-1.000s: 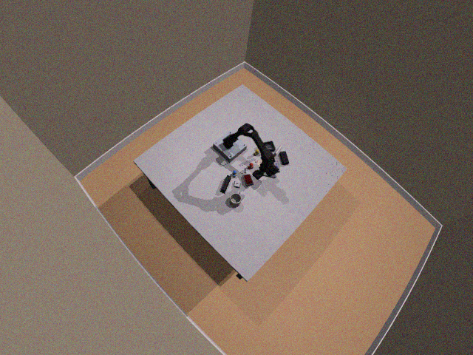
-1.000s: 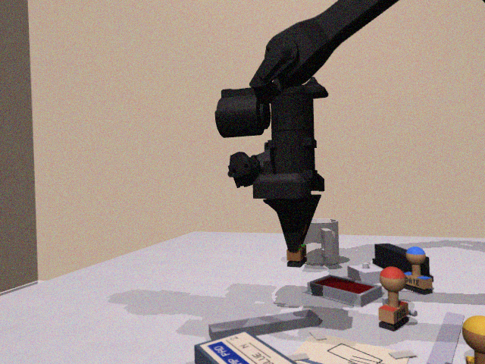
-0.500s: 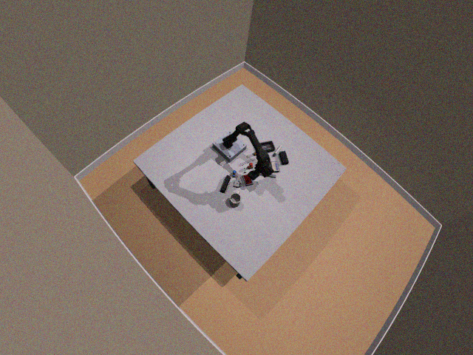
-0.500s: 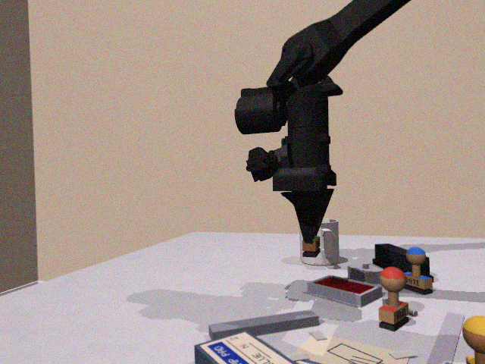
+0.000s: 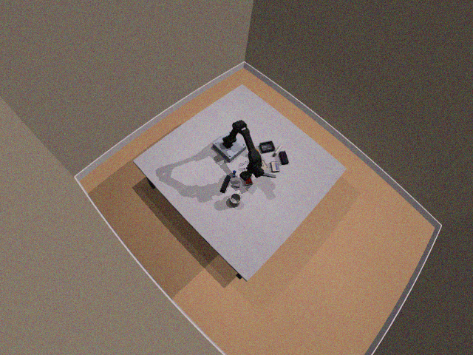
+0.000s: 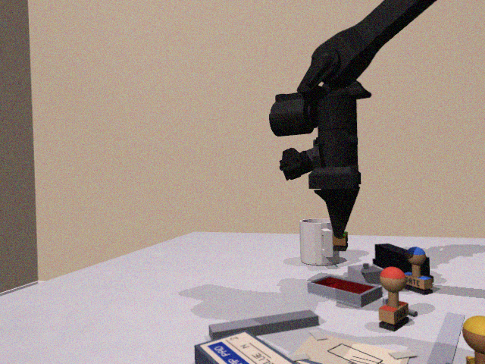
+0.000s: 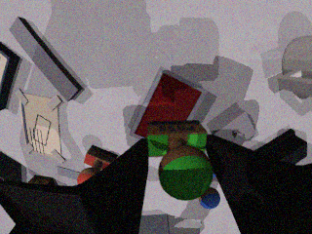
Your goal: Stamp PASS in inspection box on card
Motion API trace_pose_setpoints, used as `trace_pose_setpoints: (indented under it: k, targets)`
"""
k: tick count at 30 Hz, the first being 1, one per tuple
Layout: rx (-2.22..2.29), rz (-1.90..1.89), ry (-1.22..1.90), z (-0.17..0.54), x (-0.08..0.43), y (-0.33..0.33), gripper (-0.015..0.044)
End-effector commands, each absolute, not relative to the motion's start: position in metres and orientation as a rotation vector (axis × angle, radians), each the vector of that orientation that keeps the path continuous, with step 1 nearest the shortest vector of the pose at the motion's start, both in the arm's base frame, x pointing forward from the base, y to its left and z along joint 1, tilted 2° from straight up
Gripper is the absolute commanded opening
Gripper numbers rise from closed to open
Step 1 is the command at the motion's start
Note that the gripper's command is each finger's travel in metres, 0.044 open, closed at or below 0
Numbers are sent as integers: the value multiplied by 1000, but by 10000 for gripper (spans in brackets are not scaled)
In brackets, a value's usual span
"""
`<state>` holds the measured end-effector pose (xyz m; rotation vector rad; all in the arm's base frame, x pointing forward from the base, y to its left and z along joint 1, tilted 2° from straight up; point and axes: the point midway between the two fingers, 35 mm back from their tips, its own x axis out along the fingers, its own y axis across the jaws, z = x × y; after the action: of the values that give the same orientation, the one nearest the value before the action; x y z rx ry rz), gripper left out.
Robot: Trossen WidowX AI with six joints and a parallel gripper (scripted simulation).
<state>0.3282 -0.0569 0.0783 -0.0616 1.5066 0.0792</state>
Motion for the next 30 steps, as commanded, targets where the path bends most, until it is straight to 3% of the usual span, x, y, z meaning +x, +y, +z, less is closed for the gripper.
trace_pose_setpoints:
  k: [1, 30]
  targets:
    - [-62, 86, 1510, 75, 326, -57, 0]
    - [-61, 84, 1510, 55, 328, -57, 0]
